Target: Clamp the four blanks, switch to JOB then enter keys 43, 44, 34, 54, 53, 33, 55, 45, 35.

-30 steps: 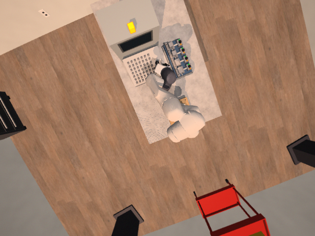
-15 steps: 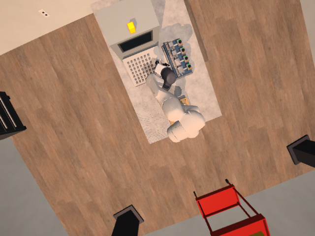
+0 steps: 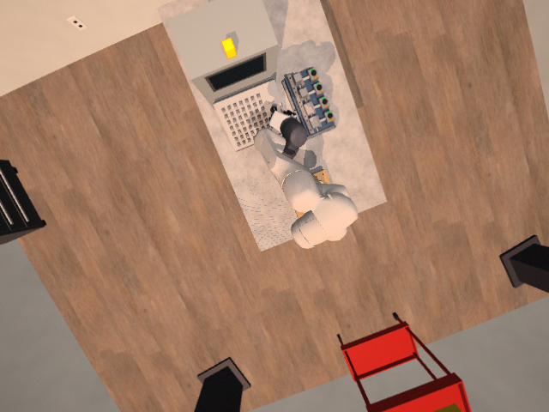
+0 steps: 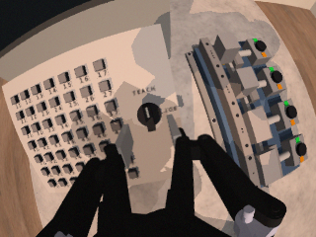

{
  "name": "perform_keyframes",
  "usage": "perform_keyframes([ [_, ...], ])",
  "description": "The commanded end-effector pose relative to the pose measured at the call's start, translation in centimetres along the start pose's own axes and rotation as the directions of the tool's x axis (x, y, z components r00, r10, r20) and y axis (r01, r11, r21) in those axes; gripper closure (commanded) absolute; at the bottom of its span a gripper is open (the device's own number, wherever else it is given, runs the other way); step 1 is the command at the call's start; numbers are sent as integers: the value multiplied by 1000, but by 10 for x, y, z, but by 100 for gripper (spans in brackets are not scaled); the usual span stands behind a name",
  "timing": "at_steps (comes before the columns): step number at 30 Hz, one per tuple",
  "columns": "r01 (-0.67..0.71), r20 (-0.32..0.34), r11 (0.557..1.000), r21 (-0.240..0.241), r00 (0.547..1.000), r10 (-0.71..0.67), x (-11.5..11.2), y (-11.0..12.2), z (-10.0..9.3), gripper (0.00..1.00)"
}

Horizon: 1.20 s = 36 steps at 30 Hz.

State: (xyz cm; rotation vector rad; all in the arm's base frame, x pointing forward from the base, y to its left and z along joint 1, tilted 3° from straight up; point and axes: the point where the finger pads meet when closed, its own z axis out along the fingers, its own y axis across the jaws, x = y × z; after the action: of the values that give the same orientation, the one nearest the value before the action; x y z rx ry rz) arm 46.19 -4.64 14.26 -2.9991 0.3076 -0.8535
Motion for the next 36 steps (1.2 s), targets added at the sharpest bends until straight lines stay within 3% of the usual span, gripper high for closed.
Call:
perform_keyframes([
  [1, 4, -4, 1000, -1, 1000, -4, 2, 0, 0, 67],
  [19, 4, -4, 1000, -1, 1000, -4, 2, 0, 1, 67],
  [36, 4, -4, 1000, -1, 1000, -4, 2, 0, 17, 67],
])
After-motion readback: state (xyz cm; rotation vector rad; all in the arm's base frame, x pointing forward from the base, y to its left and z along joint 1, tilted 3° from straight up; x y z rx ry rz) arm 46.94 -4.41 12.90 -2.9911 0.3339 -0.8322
